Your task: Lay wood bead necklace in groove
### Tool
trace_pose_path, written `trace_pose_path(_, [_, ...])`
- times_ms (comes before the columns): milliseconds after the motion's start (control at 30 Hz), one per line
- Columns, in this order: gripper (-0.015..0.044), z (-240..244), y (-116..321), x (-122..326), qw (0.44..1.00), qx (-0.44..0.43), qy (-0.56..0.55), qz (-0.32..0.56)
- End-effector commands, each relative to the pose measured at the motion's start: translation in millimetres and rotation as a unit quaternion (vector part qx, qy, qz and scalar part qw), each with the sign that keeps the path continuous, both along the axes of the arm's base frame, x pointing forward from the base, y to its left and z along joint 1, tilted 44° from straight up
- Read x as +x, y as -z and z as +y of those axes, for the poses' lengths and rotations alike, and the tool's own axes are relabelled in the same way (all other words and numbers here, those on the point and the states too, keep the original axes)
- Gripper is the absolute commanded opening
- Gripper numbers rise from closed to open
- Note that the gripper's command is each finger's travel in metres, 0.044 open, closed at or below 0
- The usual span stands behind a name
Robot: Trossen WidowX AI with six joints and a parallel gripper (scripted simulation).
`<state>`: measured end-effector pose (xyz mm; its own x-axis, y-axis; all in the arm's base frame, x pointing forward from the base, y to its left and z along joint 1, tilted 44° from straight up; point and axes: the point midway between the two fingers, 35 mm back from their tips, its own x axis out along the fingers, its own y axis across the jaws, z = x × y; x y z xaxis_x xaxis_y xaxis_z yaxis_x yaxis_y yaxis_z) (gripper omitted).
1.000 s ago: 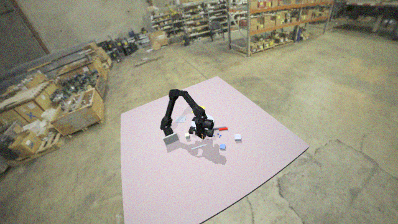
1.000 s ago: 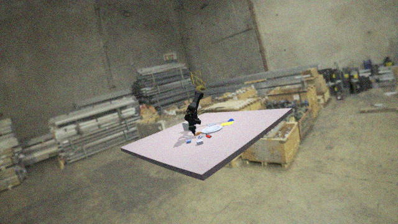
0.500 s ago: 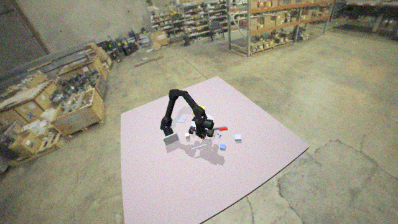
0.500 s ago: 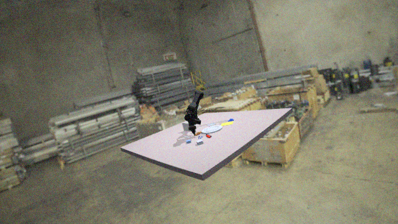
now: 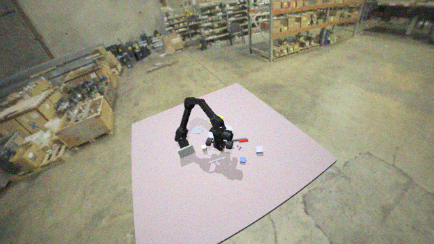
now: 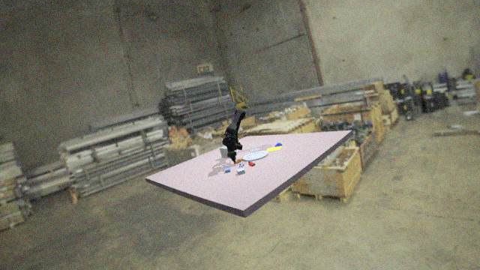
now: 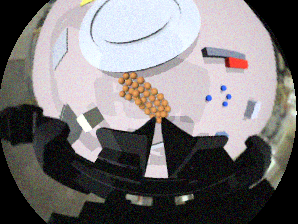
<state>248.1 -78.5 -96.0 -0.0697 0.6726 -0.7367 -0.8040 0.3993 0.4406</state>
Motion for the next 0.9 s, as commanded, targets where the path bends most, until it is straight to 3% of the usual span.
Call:
trace_pose_path(0, [0.0, 0, 0, 0, 1.0, 0.0, 0.0, 0.0])
trace_pose_path(567, [0.044, -17, -18, 2, 1.0, 0.002, 0.002, 0.002])
trace_pose_path(867, [0.044, -17, -18, 2, 1.0, 0.002, 0.002, 0.002])
